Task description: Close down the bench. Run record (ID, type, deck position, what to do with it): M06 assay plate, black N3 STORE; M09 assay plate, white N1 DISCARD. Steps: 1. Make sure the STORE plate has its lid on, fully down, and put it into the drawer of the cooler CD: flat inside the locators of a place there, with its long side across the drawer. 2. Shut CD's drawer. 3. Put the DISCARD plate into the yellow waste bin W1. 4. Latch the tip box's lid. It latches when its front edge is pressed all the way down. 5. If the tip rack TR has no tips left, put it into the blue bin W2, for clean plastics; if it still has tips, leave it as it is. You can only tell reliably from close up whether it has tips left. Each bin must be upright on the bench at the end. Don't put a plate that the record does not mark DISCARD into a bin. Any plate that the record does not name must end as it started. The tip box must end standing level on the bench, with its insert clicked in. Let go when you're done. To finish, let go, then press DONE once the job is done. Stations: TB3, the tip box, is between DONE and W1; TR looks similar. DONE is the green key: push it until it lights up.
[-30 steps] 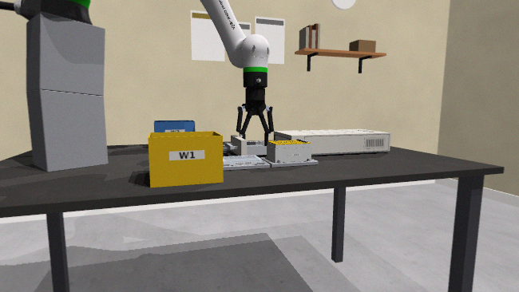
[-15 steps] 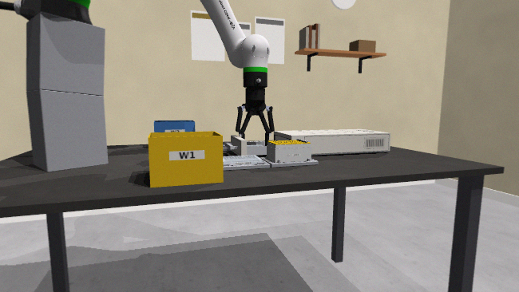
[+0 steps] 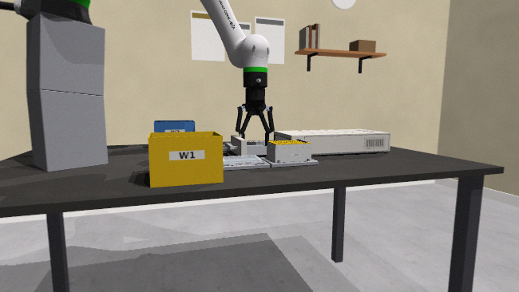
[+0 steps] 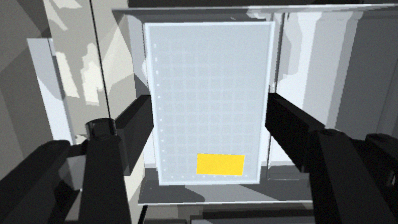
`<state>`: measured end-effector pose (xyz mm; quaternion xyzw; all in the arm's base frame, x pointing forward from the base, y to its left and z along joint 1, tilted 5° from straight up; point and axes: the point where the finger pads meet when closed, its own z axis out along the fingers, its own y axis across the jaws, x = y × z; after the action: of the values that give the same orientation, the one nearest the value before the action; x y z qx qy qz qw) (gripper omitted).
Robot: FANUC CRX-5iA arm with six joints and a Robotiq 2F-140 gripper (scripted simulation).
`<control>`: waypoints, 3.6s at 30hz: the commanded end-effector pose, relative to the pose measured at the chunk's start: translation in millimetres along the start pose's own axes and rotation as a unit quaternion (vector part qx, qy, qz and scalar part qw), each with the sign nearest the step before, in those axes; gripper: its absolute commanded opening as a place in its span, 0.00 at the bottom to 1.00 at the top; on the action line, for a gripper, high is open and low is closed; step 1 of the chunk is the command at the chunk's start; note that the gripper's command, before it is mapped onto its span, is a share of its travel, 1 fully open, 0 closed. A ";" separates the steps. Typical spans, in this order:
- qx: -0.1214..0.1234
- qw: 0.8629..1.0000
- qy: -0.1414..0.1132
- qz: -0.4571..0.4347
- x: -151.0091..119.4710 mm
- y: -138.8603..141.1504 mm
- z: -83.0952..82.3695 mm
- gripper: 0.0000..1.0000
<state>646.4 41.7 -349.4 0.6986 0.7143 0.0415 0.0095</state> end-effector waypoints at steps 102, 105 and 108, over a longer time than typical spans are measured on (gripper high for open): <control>-0.001 1.000 0.000 0.000 0.1 1.2 -107.7 0.65; -0.001 1.000 0.000 0.000 0.1 1.2 -111.7 0.65; -0.001 1.000 0.000 0.000 0.1 1.2 -114.4 0.65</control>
<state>638.4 36.6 -238.9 0.6986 0.7143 0.0415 0.0095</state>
